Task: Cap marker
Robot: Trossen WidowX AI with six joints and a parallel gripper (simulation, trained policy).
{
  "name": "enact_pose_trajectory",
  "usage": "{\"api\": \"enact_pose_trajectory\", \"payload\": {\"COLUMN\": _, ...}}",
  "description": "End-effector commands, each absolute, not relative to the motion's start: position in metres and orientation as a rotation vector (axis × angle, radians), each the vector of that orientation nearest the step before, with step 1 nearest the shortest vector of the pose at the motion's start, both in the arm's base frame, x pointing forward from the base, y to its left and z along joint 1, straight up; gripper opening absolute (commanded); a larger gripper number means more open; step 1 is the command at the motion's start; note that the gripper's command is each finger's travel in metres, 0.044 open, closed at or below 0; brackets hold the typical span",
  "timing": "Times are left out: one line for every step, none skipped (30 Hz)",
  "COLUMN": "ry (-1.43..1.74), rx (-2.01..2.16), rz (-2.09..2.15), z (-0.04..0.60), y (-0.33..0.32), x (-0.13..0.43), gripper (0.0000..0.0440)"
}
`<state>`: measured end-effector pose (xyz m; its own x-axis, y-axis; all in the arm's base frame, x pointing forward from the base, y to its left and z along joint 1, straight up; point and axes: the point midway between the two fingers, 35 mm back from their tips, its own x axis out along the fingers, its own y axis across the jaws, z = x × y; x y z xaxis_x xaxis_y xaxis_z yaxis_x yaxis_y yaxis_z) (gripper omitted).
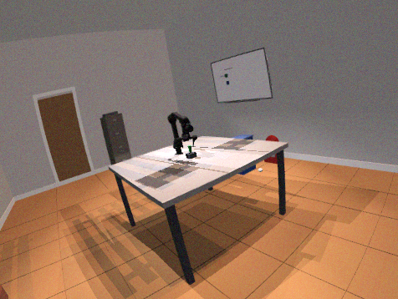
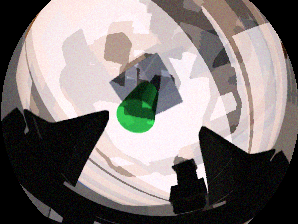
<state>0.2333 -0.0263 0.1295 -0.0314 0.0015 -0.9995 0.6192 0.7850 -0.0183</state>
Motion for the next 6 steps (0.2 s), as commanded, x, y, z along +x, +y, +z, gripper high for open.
{"api": "enact_pose_trajectory", "payload": {"ry": 1.509, "rx": 0.514, "rz": -0.529, "z": 0.14, "y": -0.028, "x": 0.234, "gripper": 0.044}}
{"api": "enact_pose_trajectory", "payload": {"ry": 1.502, "rx": 0.514, "rz": -0.527, "z": 0.143, "y": -0.028, "x": 0.234, "gripper": 0.044}}
{"api": "enact_pose_trajectory", "payload": {"ry": 1.495, "rx": 0.514, "rz": -0.525, "z": 0.145, "y": -0.029, "x": 0.234, "gripper": 0.044}}
{"api": "enact_pose_trajectory", "payload": {"ry": 1.488, "rx": 0.514, "rz": -0.523, "z": 0.147, "y": -0.029, "x": 0.235, "gripper": 0.044}}
{"api": "enact_pose_trajectory", "payload": {"ry": 1.482, "rx": 0.514, "rz": -0.521, "z": 0.149, "y": -0.029, "x": 0.235, "gripper": 0.044}}
{"api": "enact_pose_trajectory", "payload": {"ry": 1.476, "rx": 0.514, "rz": -0.518, "z": 0.151, "y": -0.029, "x": 0.235, "gripper": 0.044}}
